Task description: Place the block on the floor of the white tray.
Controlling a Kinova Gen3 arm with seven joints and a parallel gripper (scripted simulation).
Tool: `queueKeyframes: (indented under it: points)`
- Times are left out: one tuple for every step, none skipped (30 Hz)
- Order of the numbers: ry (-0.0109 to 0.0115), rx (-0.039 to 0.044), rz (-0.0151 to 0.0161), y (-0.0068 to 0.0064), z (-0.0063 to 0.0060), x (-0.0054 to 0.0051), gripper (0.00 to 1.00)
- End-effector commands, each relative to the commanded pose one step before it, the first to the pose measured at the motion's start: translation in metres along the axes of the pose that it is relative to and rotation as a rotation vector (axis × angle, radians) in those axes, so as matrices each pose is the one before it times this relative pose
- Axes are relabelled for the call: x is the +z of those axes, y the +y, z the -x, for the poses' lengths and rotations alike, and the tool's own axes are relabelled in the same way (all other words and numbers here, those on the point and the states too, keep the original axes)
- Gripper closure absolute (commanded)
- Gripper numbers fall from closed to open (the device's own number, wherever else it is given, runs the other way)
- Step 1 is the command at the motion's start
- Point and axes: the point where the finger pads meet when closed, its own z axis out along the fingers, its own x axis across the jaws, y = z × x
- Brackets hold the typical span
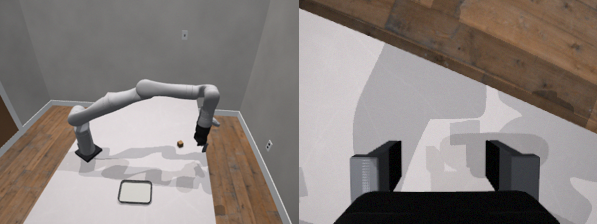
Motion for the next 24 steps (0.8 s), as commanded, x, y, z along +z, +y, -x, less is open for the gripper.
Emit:
queueKeyframes:
  points:
    - [0.00087,0.00002,-0.00231,-0.00033,-0.00023,-0.00157,0.00]
    - [0.00000,0.00000,0.00000,0.00000,0.00000,0.00000,0.00]
    - [0.00000,0.00004,0.00000,0.00000,0.00001,0.00000,0.03]
    - [-0.00003,0.00028,0.00000,-0.00001,0.00004,0.00001,0.03]
    - [-0.00007,0.00074,-0.00001,-0.00002,0.00012,0.00004,0.03]
    - [-0.00013,0.00140,-0.00002,-0.00004,0.00022,0.00007,0.03]
    - [-0.00020,0.00224,-0.00003,-0.00007,0.00035,0.00012,0.03]
    - [-0.00029,0.00324,-0.00005,-0.00010,0.00051,0.00017,0.03]
    - [-0.00040,0.00439,-0.00007,-0.00013,0.00069,0.00023,0.03]
    - [-0.00051,0.00565,-0.00009,-0.00016,0.00089,0.00029,0.03]
    - [-0.00063,0.00702,-0.00010,-0.00018,0.00110,0.00036,0.03]
    - [-0.00076,0.00849,-0.00012,-0.00020,0.00133,0.00043,0.03]
    - [-0.00089,0.01003,-0.00015,-0.00021,0.00156,0.00051,0.03]
    - [-0.00102,0.01163,-0.00017,-0.00021,0.00180,0.00059,0.03]
    - [-0.00116,0.01329,-0.00019,-0.00020,0.00205,0.00067,0.03]
    - [-0.00129,0.01497,-0.00021,-0.00017,0.00229,0.00075,0.03]
    - [-0.00142,0.01668,-0.00022,-0.00012,0.00253,0.00083,0.03]
    - [0.00000,0.00000,0.00000,0.00000,0.00000,0.00000,0.03]
    - [0.00000,0.00000,0.00000,0.00000,0.00000,0.00000,0.03]
    - [-0.00155,0.01841,-0.00024,-0.00004,0.00277,0.00092,0.03]
    - [-0.00167,0.02013,-0.00026,0.00005,0.00299,0.00099,0.03]
    - [-0.00179,0.02184,-0.00028,0.00017,0.00320,0.00107,0.03]
    - [-0.00190,0.02353,-0.00029,0.00031,0.00339,0.00114,0.03]
    - [-0.00200,0.02519,-0.00031,0.00048,0.00356,0.00121,0.03]
